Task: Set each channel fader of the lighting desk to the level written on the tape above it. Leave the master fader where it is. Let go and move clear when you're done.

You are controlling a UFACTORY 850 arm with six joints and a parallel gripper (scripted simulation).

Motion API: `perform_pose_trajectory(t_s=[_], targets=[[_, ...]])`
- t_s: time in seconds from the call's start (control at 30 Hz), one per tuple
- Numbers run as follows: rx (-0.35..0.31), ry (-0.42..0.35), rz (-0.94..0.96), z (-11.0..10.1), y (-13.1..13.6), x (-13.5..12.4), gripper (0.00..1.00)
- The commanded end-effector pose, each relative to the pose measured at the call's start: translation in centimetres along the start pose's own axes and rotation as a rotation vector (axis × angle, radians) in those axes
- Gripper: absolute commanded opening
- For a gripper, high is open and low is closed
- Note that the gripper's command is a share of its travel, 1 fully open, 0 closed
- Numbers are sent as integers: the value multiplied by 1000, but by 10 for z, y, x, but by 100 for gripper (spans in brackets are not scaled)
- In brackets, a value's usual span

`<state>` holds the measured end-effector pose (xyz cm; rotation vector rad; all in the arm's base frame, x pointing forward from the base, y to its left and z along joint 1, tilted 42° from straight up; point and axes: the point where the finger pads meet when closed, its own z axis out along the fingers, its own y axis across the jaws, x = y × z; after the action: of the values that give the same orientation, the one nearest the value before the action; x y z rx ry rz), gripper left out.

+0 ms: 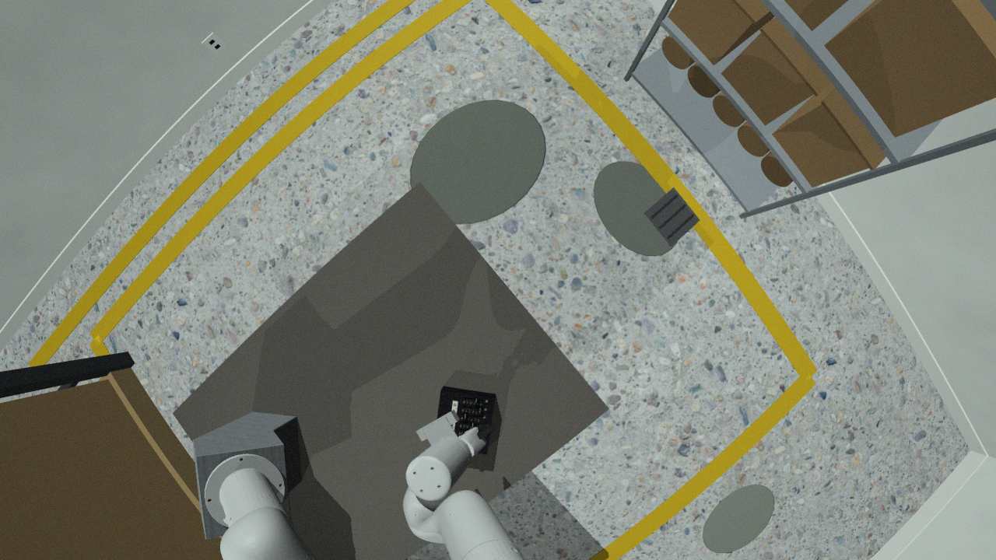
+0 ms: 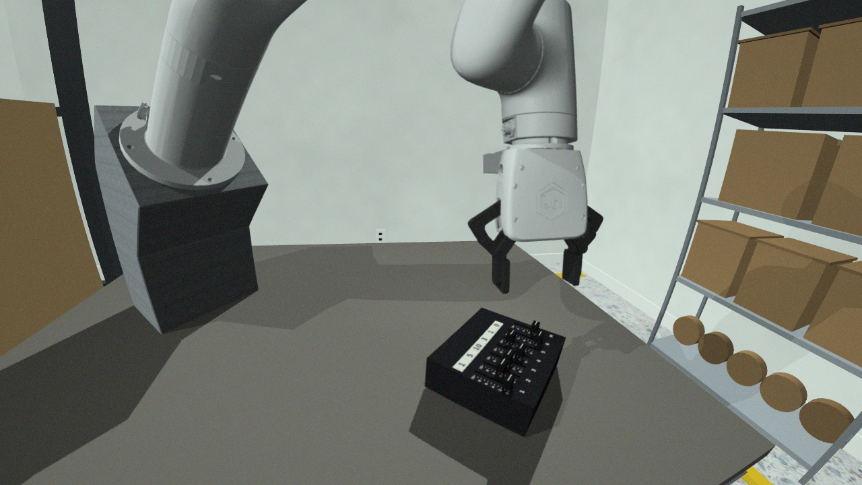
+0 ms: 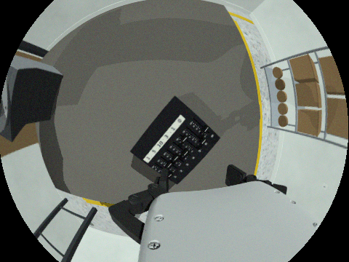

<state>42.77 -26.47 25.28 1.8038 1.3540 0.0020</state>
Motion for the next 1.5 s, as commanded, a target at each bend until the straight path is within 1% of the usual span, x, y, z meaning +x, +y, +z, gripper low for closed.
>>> perform_pose_trajectory(t_s=[0.0, 0.1, 0.17, 0.2, 0.67, 0.73, 0.77, 1.0, 1.03, 1.1, 1.23, 1.3, 1.4, 1.47], targets=[[31, 16, 277, -21, -13, 5, 100], [49, 19, 389, -26, -16, 7, 100], [49, 19, 389, -26, -16, 7, 100], [66, 24, 501, -27, -17, 8, 100], [143, 38, 1013, -30, -19, 9, 100], [143, 38, 1013, -30, -19, 9, 100], [158, 41, 1124, -30, -19, 9, 100], [173, 61, 1367, -28, -17, 8, 100], [168, 67, 1372, -27, -16, 8, 100], [157, 69, 1310, -25, -13, 6, 100], [122, 75, 1112, -18, -4, 2, 100], [122, 75, 1112, -18, -4, 2, 100], [90, 75, 916, -10, 5, -1, 100], [86, 68, 852, -4, 13, -4, 100]])
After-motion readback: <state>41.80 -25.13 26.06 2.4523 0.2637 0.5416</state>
